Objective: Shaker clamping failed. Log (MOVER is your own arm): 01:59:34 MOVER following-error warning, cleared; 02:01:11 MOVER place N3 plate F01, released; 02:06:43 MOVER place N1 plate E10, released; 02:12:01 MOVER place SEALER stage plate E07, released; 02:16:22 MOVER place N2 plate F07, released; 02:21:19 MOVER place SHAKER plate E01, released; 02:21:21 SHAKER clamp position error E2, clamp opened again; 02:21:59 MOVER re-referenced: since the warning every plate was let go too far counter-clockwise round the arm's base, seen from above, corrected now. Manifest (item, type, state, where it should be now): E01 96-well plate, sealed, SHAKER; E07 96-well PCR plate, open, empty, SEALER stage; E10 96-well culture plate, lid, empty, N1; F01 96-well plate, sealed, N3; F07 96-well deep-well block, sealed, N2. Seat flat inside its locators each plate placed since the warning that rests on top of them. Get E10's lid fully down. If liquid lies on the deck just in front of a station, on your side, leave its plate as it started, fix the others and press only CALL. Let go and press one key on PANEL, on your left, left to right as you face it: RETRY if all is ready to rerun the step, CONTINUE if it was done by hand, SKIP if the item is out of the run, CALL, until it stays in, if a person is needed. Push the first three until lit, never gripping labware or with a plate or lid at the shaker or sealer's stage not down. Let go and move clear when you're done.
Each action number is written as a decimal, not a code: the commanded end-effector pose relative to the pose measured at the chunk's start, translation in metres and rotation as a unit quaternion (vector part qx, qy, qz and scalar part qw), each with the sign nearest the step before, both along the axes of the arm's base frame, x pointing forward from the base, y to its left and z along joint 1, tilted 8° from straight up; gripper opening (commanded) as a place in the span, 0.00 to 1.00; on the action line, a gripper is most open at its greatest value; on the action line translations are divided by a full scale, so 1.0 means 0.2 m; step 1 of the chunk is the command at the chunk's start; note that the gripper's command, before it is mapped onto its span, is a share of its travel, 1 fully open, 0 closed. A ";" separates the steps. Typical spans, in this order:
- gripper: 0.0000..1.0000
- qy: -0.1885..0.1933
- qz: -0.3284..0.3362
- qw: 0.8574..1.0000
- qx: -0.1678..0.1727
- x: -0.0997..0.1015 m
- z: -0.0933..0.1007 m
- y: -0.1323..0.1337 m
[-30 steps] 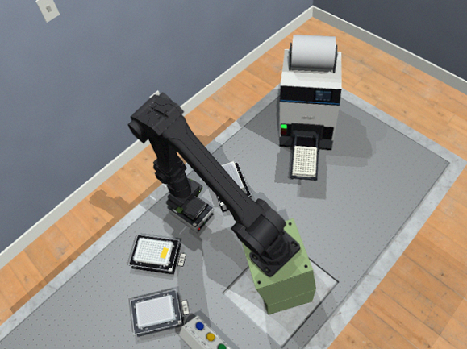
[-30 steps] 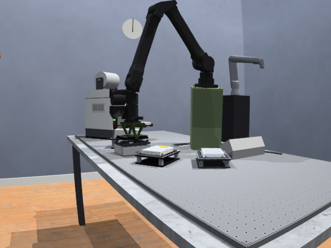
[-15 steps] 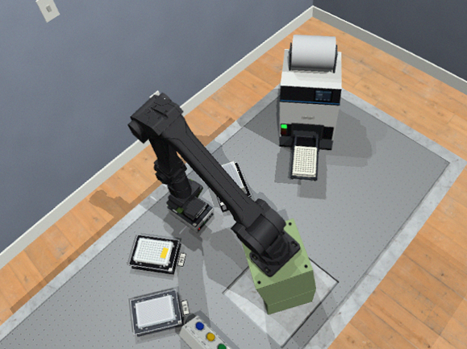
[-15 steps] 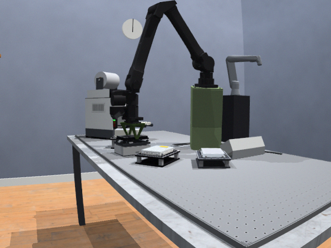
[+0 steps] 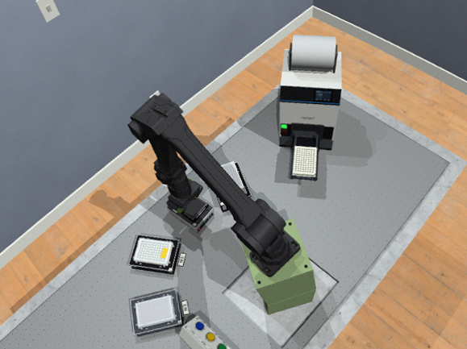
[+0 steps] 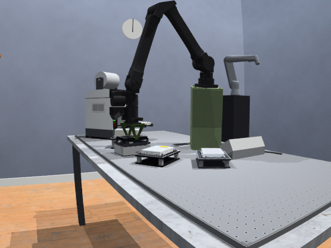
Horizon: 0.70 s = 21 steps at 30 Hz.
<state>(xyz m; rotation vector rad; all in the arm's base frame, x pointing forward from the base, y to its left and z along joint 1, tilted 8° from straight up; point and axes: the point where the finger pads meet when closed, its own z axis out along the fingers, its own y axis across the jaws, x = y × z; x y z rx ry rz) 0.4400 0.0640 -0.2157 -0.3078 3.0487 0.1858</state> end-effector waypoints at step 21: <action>0.00 -0.010 -0.002 1.000 0.001 0.07 -0.03 0.00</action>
